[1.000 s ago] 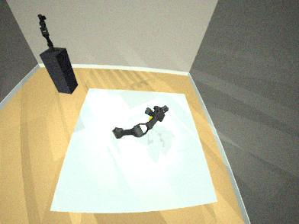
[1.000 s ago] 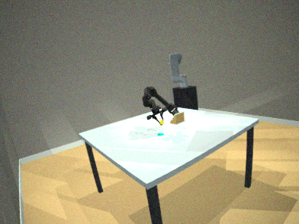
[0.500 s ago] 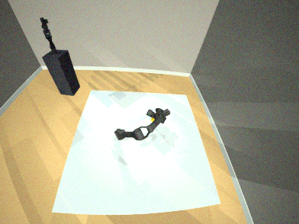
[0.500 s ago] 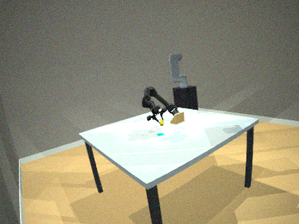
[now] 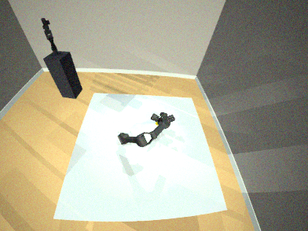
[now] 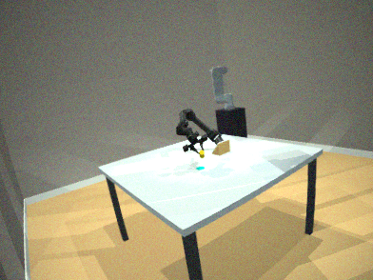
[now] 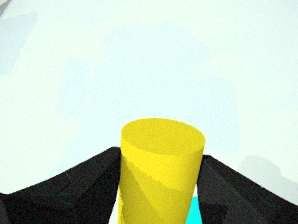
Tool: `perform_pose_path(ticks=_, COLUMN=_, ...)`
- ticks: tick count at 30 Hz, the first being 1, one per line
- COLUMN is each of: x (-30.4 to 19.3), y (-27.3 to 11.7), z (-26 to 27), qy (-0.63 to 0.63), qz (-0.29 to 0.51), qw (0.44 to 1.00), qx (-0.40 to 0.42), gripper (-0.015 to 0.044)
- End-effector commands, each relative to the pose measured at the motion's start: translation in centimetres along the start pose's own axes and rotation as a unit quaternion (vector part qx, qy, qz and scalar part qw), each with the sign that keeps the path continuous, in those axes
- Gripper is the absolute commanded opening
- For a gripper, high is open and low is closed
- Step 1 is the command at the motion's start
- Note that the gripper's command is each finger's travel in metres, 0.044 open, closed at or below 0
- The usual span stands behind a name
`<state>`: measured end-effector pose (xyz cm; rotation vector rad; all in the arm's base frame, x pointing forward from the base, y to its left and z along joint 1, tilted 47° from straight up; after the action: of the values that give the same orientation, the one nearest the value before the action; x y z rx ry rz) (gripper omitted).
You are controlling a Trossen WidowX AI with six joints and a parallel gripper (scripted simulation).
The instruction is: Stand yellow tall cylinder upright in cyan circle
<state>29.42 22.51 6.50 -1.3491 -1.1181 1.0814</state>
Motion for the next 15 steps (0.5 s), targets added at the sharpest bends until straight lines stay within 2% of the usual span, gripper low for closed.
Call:
perform_pose_path(ticks=1, x=-0.2, y=-0.1, z=0.0, qy=-0.005, qz=-0.019, qw=1.000, qx=0.000, gripper=0.0105)
perform_pose_path(ticks=15, x=-1.4, y=-0.2, z=-0.1, qy=-0.014, qz=-0.071, qw=0.997, qx=-0.003, gripper=0.0105)
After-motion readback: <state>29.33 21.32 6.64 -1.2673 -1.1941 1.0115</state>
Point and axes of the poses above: the point midway between the two fingers, 35 mm back from their tips, its own y axis out along the fingers, its own z axis across the jaws, x = y × z, the point moved 10 cm from there along -y, back along the fingers, and after that the axes turned 5 degrees about -y, right-handed, at the moved point
